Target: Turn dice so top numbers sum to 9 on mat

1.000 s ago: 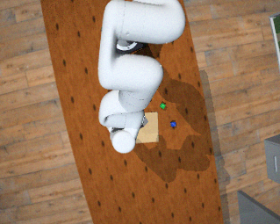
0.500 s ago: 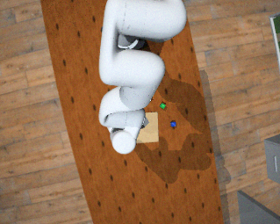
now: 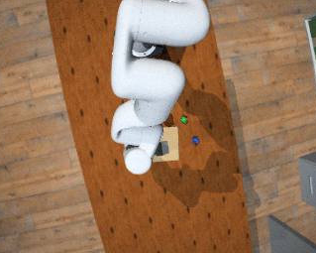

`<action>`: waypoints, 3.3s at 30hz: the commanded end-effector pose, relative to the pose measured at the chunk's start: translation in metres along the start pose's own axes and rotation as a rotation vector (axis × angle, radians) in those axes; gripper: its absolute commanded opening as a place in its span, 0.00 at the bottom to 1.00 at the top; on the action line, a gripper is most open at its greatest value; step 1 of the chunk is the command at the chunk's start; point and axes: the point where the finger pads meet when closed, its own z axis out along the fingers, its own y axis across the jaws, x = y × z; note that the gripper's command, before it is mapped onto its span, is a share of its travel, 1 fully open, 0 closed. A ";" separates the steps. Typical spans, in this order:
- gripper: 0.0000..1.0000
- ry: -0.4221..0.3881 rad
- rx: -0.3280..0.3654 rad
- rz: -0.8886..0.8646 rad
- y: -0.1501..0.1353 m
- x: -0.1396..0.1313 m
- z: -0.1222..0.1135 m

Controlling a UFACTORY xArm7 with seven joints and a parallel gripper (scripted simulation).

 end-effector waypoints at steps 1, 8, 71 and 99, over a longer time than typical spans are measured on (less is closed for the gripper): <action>0.15 -0.017 0.002 0.114 0.002 0.000 0.000; 0.15 -0.017 0.000 0.358 0.004 0.000 0.002; 0.15 0.669 -0.291 0.761 0.000 -0.005 0.007; 0.15 1.002 -0.438 0.722 -0.002 -0.009 0.011</action>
